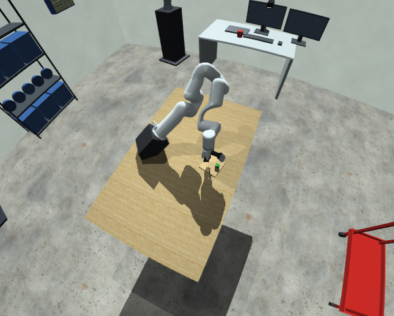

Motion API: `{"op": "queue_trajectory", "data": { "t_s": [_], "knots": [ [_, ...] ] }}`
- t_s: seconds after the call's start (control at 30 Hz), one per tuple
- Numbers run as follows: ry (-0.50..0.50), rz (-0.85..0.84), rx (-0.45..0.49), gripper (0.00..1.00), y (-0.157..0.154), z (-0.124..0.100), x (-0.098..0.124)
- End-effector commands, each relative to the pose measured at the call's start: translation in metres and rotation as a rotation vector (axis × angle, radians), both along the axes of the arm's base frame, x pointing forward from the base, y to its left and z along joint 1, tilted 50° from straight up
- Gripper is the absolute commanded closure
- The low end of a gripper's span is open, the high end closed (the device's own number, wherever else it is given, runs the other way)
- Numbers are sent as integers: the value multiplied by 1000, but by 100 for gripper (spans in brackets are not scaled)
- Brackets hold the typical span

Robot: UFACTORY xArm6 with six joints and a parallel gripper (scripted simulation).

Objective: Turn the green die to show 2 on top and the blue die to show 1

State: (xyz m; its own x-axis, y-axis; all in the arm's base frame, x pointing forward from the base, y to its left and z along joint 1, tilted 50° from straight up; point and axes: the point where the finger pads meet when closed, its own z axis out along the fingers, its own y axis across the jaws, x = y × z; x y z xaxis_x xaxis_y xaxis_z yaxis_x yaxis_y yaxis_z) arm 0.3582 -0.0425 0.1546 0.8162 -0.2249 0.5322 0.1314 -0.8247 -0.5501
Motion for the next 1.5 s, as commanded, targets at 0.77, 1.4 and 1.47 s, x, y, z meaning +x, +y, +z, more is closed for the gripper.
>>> {"op": "queue_trajectory", "data": {
  "t_s": [0.77,1.4,1.47],
  "knots": [
    [-7,-3,-2,79,16,-22,24],
    [-7,-3,-2,79,16,-22,24],
    [-7,-3,-2,79,16,-22,24]
  ]
}}
